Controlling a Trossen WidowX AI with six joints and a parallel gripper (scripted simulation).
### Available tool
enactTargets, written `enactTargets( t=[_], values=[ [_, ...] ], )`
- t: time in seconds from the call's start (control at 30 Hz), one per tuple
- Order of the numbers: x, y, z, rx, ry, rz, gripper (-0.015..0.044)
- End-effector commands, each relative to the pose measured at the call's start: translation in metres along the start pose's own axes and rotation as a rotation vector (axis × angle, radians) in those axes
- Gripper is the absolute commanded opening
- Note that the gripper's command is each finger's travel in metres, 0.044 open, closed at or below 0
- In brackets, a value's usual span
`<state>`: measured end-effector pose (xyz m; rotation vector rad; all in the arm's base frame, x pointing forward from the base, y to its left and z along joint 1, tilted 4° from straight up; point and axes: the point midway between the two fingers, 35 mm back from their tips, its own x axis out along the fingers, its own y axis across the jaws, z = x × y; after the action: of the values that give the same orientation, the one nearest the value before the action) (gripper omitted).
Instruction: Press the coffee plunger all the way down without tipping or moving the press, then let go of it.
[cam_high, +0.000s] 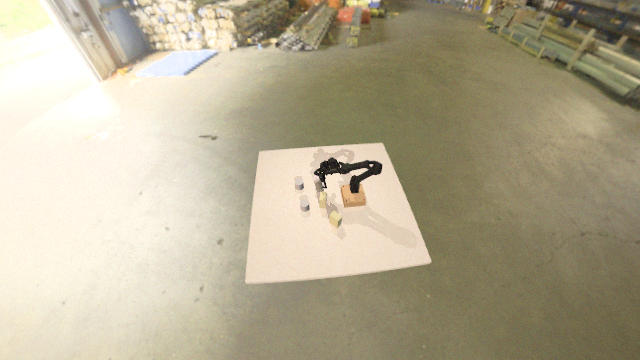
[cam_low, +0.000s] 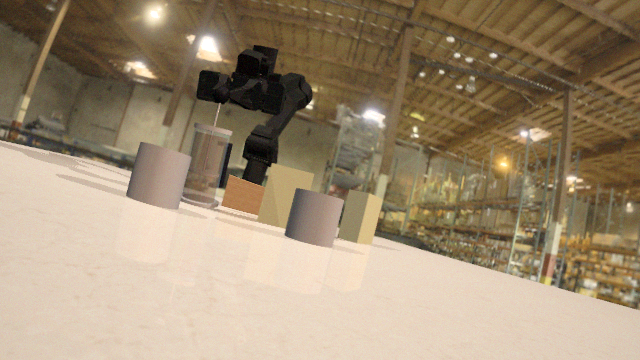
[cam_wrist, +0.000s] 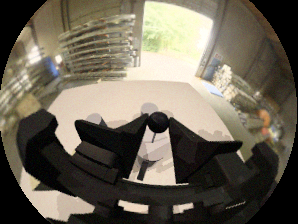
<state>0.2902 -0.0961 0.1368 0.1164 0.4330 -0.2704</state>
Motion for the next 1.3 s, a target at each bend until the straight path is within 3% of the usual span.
enactTargets(
  t=[0.0, 1.27],
  values=[
    [0.009, 0.000, -0.030, 0.013, 0.088, -0.001, 0.0117],
    [0.022, 0.000, -0.020, 0.013, 0.087, -0.001, 0.0117]
  ],
)
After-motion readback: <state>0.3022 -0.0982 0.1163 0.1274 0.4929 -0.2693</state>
